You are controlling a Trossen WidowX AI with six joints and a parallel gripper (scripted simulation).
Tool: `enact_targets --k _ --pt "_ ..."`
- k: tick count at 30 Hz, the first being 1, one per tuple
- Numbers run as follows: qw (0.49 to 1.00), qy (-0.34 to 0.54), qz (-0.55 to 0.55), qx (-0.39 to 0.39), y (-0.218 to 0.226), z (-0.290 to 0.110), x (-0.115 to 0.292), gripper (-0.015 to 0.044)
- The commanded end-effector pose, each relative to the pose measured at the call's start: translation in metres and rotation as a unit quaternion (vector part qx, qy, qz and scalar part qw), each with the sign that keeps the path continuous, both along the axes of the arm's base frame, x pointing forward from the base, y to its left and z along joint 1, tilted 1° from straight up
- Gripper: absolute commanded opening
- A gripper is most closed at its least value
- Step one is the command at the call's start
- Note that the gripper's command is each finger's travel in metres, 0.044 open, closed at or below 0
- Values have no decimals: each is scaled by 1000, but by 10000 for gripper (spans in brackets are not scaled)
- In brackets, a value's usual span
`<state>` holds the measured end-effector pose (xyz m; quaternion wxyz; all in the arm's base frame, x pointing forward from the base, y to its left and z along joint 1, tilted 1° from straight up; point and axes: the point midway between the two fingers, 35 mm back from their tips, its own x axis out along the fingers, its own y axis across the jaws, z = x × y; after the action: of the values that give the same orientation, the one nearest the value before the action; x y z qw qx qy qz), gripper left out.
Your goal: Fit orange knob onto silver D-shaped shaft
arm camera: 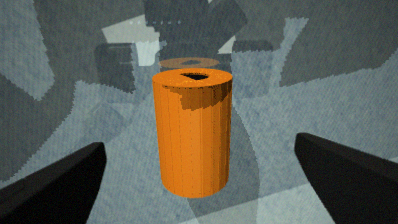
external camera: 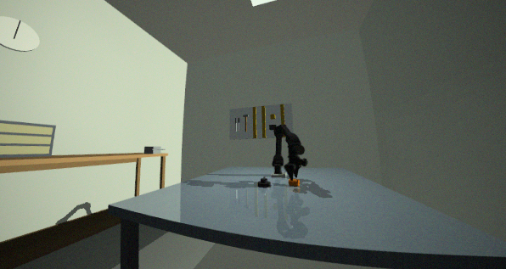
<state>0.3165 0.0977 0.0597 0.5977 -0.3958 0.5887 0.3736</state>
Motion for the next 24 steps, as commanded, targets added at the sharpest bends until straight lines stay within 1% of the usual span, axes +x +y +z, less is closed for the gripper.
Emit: enact_targets --k 1,16,23,24 --pt "1000 5 2 1 0 -11 -1 440" --pt "1000 5 2 1 -1 -32 -2 440" --pt "1000 5 2 1 -1 -32 -2 256" --pt "1000 5 2 1 -1 -32 -2 240"
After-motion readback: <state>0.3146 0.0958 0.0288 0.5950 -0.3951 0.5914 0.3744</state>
